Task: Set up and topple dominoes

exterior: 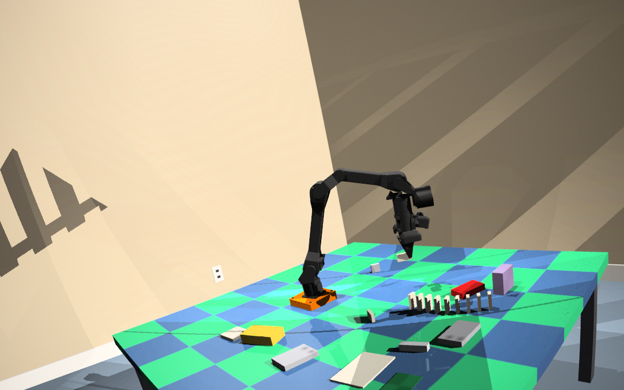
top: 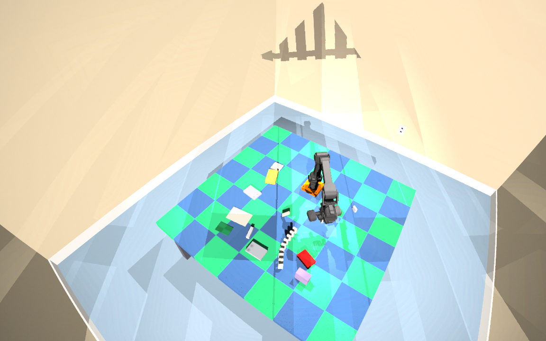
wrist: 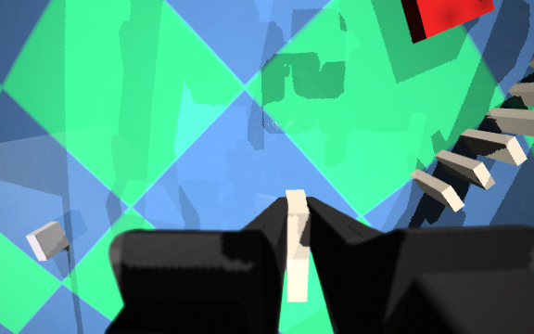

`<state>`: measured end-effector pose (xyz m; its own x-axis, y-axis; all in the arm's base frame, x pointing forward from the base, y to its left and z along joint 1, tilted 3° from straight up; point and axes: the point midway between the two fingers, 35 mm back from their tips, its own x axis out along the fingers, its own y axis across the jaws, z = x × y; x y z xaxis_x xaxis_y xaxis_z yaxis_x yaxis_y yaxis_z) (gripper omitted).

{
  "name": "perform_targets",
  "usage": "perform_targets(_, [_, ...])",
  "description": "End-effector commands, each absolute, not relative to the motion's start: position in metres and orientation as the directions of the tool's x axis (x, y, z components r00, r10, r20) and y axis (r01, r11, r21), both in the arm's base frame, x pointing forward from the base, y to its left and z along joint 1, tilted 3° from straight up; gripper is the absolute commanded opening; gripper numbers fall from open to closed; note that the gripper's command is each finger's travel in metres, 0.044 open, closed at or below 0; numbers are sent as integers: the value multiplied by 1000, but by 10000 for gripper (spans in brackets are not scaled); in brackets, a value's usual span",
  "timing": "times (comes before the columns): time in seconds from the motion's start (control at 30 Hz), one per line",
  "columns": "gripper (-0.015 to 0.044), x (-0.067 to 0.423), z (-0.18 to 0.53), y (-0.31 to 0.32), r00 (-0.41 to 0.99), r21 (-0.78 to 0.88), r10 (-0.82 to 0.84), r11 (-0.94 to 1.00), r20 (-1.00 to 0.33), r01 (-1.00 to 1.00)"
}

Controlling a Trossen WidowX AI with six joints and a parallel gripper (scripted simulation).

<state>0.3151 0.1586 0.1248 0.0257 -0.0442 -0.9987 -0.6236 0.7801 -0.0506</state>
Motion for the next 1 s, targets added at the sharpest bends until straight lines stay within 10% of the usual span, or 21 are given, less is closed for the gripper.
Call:
perform_targets(0.0, [27, 301, 124, 188, 24, -44, -39, 962, -999, -270])
perform_targets(0.23, [27, 282, 123, 218, 20, -34, -38, 988, -999, 154])
perform_targets(0.97, [27, 306, 96, 237, 199, -24, -33, 999, -979, 47])
